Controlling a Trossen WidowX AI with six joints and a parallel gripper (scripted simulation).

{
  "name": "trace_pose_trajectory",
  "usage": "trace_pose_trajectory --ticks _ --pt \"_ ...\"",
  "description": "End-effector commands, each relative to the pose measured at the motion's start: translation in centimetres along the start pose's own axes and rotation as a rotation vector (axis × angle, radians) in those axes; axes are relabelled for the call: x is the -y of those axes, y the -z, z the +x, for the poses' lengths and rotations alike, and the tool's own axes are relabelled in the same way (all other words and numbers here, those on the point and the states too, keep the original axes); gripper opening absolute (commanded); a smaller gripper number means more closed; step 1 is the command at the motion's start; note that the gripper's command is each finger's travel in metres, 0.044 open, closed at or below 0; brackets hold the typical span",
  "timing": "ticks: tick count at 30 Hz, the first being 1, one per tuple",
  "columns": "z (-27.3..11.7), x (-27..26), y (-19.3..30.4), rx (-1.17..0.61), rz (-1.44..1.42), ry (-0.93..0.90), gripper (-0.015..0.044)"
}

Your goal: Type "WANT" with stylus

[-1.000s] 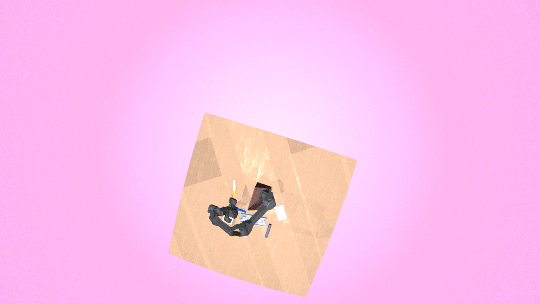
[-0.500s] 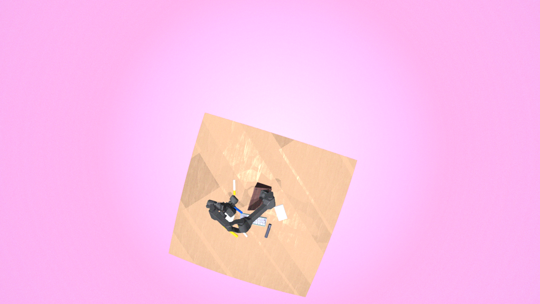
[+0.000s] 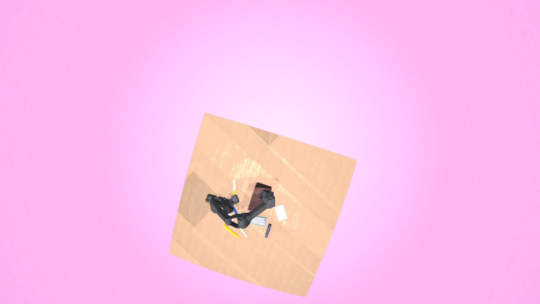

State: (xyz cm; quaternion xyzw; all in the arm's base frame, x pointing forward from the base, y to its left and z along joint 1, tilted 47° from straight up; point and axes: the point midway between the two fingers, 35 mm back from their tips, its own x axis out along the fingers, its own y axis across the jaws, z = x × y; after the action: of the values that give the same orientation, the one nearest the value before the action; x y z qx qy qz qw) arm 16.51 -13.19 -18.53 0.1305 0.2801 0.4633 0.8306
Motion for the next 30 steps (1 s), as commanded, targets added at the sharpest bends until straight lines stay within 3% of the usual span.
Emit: trace_pose_trajectory --ticks 1,30 --pt "0.1 0.0 0.0 0.005 0.017 0.005 0.0000" --pt "4.1 -0.1 2.3 0.006 0.017 0.005 0.0000"
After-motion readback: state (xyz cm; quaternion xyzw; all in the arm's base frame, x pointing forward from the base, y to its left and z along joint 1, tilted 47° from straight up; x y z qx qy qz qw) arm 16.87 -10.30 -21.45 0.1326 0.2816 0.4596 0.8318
